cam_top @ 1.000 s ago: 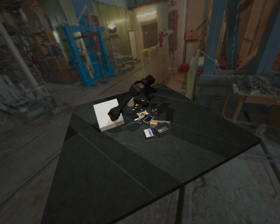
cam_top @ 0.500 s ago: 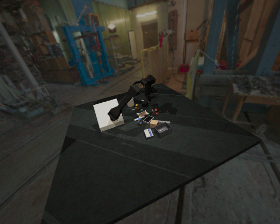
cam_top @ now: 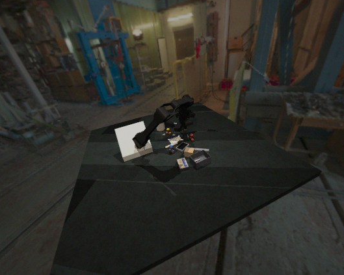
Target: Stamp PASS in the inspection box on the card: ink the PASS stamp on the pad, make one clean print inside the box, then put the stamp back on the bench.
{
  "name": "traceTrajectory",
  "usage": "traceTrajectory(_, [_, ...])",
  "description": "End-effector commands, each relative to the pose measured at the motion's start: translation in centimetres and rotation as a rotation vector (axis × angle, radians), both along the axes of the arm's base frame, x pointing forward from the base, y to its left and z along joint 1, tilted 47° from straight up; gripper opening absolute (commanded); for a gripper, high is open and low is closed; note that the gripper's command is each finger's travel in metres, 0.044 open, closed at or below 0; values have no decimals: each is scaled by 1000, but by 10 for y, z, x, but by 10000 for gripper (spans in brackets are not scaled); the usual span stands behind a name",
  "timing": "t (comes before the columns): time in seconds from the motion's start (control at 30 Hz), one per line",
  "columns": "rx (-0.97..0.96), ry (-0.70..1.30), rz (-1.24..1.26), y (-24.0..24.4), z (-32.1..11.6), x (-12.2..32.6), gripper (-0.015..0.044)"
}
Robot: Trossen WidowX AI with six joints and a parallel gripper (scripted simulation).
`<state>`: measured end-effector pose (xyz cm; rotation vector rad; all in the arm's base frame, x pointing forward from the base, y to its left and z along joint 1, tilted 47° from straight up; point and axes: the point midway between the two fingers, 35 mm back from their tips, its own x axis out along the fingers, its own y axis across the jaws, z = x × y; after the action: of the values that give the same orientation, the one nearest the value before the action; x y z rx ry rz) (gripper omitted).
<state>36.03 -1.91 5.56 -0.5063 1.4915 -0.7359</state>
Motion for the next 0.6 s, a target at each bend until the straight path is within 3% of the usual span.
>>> traceTrajectory(0.0, [-3, 2, 1, -10, 10, -10, 0])
traceTrajectory(0.57, [-11, 7, 0, -52, 51, -66, 0])
